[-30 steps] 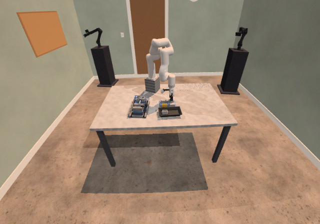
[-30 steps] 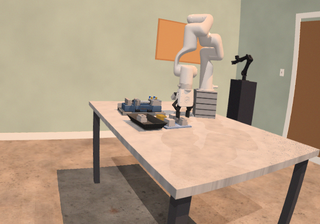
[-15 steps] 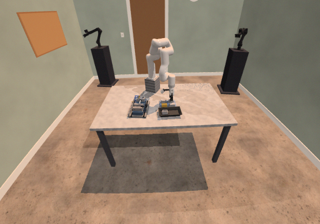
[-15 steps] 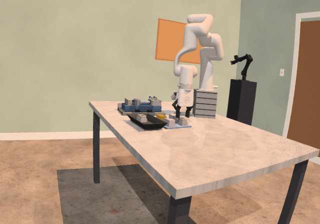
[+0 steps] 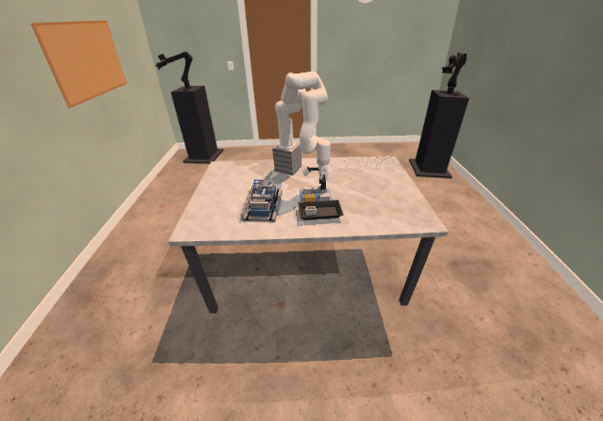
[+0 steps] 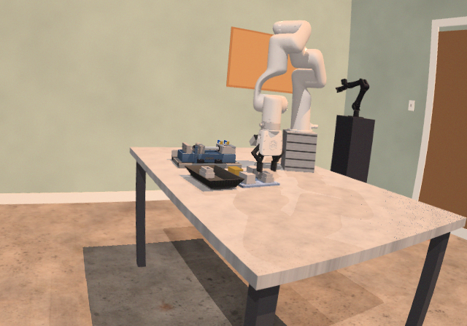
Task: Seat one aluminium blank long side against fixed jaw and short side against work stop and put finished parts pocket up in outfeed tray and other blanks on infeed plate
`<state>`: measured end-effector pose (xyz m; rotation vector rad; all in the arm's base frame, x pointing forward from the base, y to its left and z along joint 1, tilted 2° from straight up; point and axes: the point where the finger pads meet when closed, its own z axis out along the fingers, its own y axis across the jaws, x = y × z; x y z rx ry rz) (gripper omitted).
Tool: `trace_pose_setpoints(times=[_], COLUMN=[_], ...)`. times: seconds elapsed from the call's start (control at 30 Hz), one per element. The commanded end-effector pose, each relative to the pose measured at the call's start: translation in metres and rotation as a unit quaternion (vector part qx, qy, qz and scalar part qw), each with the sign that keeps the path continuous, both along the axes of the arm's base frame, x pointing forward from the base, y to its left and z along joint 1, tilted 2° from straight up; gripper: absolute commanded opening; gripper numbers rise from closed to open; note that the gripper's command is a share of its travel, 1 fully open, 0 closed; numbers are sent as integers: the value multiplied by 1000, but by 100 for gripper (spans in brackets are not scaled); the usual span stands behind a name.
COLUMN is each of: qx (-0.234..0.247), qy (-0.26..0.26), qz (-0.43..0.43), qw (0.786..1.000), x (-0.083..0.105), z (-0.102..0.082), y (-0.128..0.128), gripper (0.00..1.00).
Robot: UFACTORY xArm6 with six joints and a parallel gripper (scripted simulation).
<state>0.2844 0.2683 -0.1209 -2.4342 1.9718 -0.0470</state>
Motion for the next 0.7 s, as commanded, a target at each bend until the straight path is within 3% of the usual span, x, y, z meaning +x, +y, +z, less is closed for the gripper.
trace_pose_setpoints(times=[0.0,0.67], qx=[1,1], qy=[-1,-1], qz=[0,0], qw=[1000,1000], x=[1,1], z=[0,-7], y=[1,1], gripper=[69,69])
